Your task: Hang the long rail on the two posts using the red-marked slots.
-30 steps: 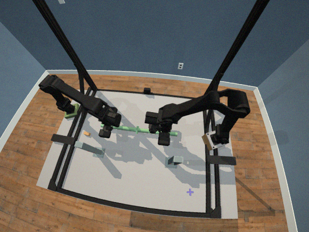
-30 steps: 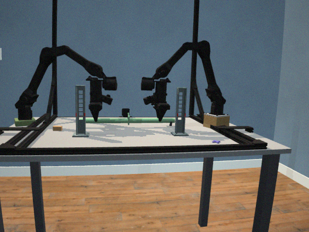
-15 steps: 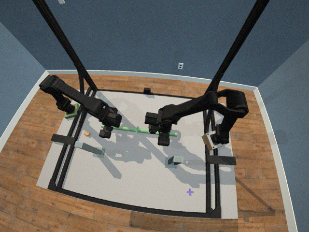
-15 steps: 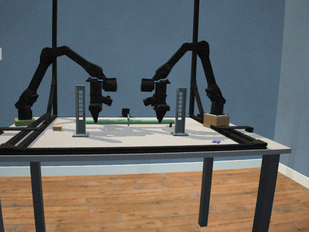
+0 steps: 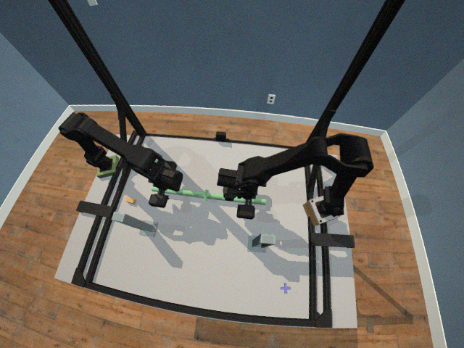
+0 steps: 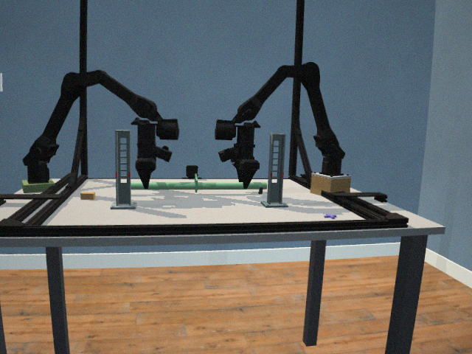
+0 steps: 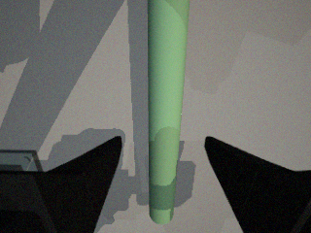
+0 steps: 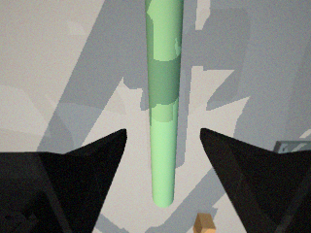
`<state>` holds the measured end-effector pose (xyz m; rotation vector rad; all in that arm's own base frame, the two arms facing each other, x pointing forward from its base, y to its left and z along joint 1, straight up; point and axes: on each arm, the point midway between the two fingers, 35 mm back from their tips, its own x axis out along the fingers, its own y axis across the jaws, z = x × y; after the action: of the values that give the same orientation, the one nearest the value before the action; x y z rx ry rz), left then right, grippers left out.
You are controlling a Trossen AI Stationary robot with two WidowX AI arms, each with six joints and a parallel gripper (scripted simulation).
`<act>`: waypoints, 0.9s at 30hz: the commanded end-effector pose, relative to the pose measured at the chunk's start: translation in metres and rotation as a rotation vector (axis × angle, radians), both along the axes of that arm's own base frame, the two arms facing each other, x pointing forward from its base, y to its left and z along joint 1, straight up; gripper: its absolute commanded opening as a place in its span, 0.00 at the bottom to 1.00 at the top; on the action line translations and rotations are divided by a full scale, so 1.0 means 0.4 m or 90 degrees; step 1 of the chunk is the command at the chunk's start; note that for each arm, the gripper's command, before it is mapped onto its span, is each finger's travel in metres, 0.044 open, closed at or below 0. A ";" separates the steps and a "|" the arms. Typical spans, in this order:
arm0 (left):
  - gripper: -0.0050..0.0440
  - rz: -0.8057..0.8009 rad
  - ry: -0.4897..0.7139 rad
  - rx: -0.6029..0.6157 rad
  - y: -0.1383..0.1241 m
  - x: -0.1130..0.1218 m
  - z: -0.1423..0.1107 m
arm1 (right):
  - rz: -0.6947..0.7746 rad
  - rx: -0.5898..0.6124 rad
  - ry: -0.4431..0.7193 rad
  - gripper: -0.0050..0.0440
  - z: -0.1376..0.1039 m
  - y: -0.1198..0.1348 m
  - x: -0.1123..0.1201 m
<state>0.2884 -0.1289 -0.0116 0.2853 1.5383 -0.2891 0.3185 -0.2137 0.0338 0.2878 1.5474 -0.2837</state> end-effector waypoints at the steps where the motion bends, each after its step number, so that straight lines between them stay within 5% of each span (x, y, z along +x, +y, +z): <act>1: 0.98 0.000 0.000 0.000 0.000 0.000 0.000 | 0.000 0.000 0.000 0.98 0.000 0.000 0.000; 11: 1.00 0.000 0.000 0.000 0.003 -0.005 0.075 | 0.000 0.000 0.000 1.00 0.075 0.001 -0.004; 27: 1.00 0.000 0.000 0.000 0.003 -0.006 0.078 | 0.000 0.000 0.000 1.00 0.078 0.001 -0.004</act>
<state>0.2860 -0.1278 0.0186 0.2851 1.5390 -0.2890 0.3161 -0.2125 0.0621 0.2907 1.5542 -0.2823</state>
